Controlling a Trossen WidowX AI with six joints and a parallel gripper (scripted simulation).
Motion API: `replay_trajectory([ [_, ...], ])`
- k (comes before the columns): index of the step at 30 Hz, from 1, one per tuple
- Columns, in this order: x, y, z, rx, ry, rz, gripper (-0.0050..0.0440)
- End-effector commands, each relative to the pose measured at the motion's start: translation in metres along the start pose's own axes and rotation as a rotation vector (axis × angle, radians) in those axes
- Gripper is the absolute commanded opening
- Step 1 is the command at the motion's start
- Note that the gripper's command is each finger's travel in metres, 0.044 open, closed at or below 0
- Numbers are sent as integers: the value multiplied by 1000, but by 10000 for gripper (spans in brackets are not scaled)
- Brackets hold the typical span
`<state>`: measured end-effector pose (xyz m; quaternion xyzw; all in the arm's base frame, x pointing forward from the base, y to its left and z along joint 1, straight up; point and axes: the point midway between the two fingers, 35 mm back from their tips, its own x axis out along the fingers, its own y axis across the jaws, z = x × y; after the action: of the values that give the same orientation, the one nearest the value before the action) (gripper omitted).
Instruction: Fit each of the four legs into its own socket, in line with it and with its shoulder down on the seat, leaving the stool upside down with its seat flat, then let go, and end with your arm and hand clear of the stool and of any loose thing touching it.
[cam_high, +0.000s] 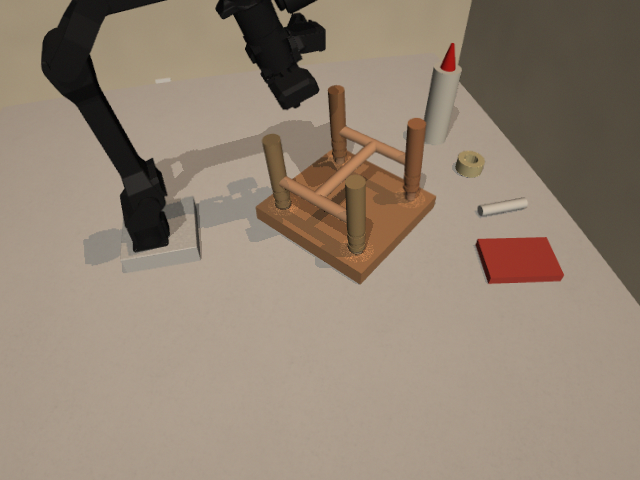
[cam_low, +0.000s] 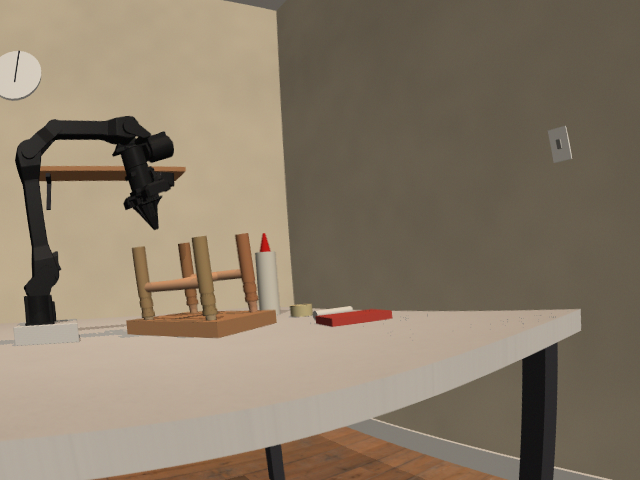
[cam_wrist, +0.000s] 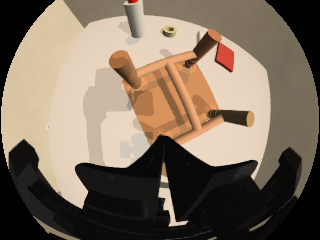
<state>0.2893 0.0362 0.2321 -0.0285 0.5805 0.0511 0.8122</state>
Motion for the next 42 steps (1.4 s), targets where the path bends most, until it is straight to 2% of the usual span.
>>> replay_trajectory([
  [1, 3, 9, 23, -21, 10, 4, 0],
  [2, 3, 9, 23, -21, 10, 4, 0],
  [6, 13, 27, 61, -60, 28, 16, 0],
  [14, 41, 68, 111, -168, 75, 42, 0],
  [21, 42, 69, 112, -170, 76, 43, 0],
  [29, 64, 69, 103, -170, 76, 43, 0],
  [42, 77, 69, 100, -170, 76, 43, 0],
])
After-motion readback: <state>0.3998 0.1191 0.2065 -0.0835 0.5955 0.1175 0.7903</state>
